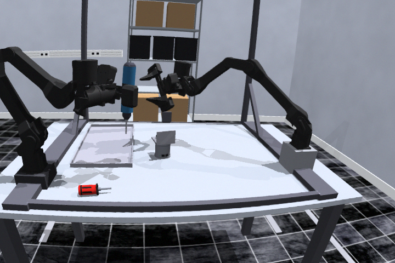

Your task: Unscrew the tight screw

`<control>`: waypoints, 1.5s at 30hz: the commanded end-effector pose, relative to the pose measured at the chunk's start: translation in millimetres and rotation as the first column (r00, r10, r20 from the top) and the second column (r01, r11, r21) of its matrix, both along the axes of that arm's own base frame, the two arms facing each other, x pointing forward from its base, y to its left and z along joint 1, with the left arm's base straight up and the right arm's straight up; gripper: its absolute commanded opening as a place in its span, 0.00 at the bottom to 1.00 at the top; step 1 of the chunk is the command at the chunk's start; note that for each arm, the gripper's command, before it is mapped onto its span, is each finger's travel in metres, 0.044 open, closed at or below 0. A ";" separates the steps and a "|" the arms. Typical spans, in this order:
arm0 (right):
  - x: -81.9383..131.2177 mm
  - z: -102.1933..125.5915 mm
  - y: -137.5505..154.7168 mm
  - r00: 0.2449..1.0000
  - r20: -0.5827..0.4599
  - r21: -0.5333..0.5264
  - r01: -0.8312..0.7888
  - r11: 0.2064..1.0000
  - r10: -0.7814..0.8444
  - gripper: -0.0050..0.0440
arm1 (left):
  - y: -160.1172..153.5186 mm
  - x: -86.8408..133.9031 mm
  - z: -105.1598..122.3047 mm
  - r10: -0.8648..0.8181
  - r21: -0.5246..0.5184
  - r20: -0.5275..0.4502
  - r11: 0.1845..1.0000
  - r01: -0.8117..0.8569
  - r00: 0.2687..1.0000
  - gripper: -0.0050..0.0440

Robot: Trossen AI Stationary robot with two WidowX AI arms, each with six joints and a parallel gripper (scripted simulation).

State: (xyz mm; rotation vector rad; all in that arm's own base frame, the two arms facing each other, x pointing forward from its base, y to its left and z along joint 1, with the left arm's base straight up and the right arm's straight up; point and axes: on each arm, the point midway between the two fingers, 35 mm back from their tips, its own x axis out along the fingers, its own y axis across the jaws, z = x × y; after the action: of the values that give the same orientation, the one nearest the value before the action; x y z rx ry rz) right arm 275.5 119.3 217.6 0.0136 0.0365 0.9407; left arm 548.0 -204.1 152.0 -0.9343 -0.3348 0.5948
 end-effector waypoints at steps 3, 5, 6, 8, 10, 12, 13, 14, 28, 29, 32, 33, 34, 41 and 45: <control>-0.4 16.5 1.7 0.998 0.054 0.000 -0.009 1.000 0.009 0.44 | -5.2 -12.6 6.8 -0.095 0.104 -0.041 0.990 0.099 0.995 0.89; -0.4 16.5 1.7 0.998 0.054 0.000 -0.009 1.000 0.009 0.44 | -8.5 -21.4 -8.8 -0.137 0.169 -0.111 0.973 0.155 0.984 0.89; -0.4 16.5 1.7 0.998 0.054 0.000 -0.009 1.000 0.009 0.44 | -9.7 -25.7 -15.9 -0.155 0.197 -0.143 0.964 0.181 0.978 0.89; -0.4 16.5 1.7 0.998 0.054 0.000 -0.009 1.000 0.009 0.44 | -11.5 -34.4 -28.9 -0.184 0.245 -0.202 0.941 0.231 0.962 0.89; -0.4 16.5 1.7 0.998 0.054 0.000 -0.009 1.000 0.009 0.44 | -12.6 -43.5 -41.5 -0.208 0.288 -0.259 0.916 0.280 0.943 0.89; -0.4 16.5 1.7 0.998 0.054 0.000 -0.009 1.000 0.009 0.44 | -13.0 -53.7 -54.5 -0.228 0.328 -0.317 0.884 0.332 0.921 0.89; -0.4 16.5 1.7 0.998 0.054 0.000 -0.009 1.000 0.009 0.44 | -12.8 -59.3 -61.4 -0.237 0.347 -0.347 0.866 0.359 0.907 0.89; -0.4 16.5 1.7 0.998 0.054 0.000 -0.009 1.000 0.009 0.44 | -12.4 -65.3 -68.5 -0.245 0.366 -0.378 0.846 0.387 0.893 0.89; -0.4 16.5 1.7 0.998 0.054 0.000 -0.009 1.000 0.009 0.44 | 27.1 -146.7 -167.3 -0.192 0.464 -0.712 0.592 0.659 0.675 0.89; -0.4 16.5 1.7 0.998 0.054 0.000 -0.009 1.000 0.009 0.44 | 32.8 -147.7 -171.7 -0.182 0.462 -0.715 0.601 0.652 0.675 0.89; -0.4 16.5 1.7 0.998 0.054 0.000 -0.009 1.000 0.009 0.44 | 45.2 -147.7 -179.9 -0.156 0.459 -0.716 0.628 0.628 0.680 0.89; -0.4 16.5 1.7 0.998 0.054 0.000 -0.009 1.000 0.009 0.44 | 47.7 -147.2 -181.7 -0.153 0.457 -0.715 0.635 0.622 0.682 0.89; -0.4 16.5 1.7 0.998 0.054 0.000 -0.009 1.000 0.009 0.44 | 47.7 -147.2 -181.7 -0.153 0.457 -0.715 0.635 0.622 0.682 0.89; -0.4 16.5 1.7 0.998 0.054 0.000 -0.009 1.000 0.009 0.44 | 49.1 -128.7 -181.4 -0.161 0.460 -0.702 0.641 0.615 0.693 0.89; -0.4 16.5 1.7 0.998 0.054 0.000 -0.009 1.000 0.009 0.44 | 55.4 -106.6 -188.0 -0.160 0.461 -0.704 0.640 0.616 0.692 0.89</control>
State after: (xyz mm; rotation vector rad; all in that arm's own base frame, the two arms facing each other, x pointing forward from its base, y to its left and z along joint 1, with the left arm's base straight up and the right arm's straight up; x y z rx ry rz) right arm 275.5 119.3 217.5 0.0136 0.0366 0.9407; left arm 421.1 -153.0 -40.0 -0.0284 0.2899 0.2547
